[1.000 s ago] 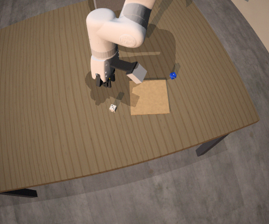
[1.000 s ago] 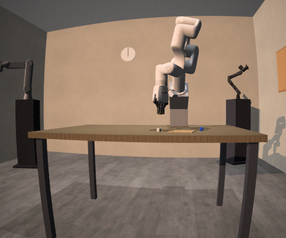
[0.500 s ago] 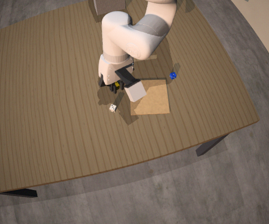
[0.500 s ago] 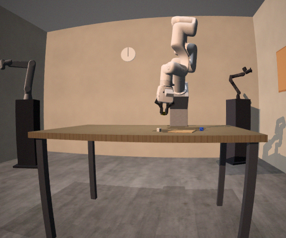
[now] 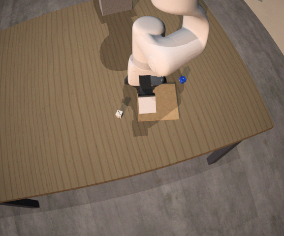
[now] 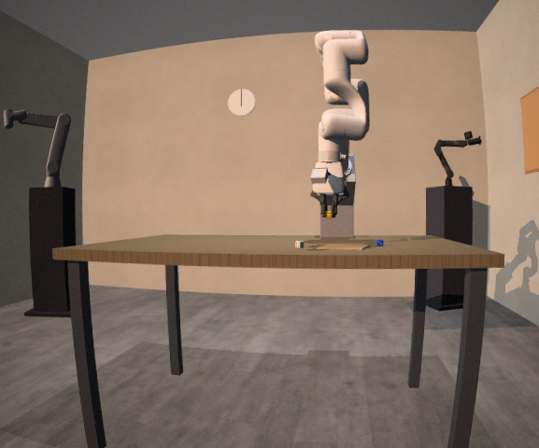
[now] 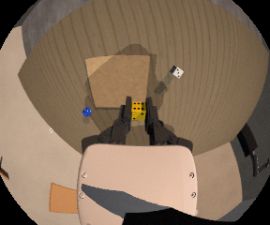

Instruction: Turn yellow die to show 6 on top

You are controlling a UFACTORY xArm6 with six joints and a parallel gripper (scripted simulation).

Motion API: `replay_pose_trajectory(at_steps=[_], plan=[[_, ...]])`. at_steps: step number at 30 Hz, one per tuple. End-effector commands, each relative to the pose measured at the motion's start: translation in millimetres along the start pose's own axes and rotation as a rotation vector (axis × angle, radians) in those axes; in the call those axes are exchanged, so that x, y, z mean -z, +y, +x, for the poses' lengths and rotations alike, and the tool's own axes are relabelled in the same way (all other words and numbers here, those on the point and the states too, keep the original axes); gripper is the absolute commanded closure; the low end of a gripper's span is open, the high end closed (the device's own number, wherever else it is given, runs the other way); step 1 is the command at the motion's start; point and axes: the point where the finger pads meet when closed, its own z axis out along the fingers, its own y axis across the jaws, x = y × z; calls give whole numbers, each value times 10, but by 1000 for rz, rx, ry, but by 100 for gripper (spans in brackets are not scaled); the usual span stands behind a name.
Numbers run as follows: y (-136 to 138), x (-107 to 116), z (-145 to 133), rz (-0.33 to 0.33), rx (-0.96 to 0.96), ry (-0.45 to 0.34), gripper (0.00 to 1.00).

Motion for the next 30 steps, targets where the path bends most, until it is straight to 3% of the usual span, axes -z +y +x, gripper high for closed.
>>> replay_pose_trajectory(at_steps=[1, 6, 18, 25, 27, 30], plan=[[-213, 11, -1, -4, -134, -18, 85], [-396, 26, -3, 19, -230, -41, 85], [-418, 25, -15, 25, -233, -18, 85], [-391, 21, -20, 5, -234, 94, 85], [-391, 21, -20, 5, -234, 94, 85], [-393, 23, -37, -12, -234, 225, 85]])
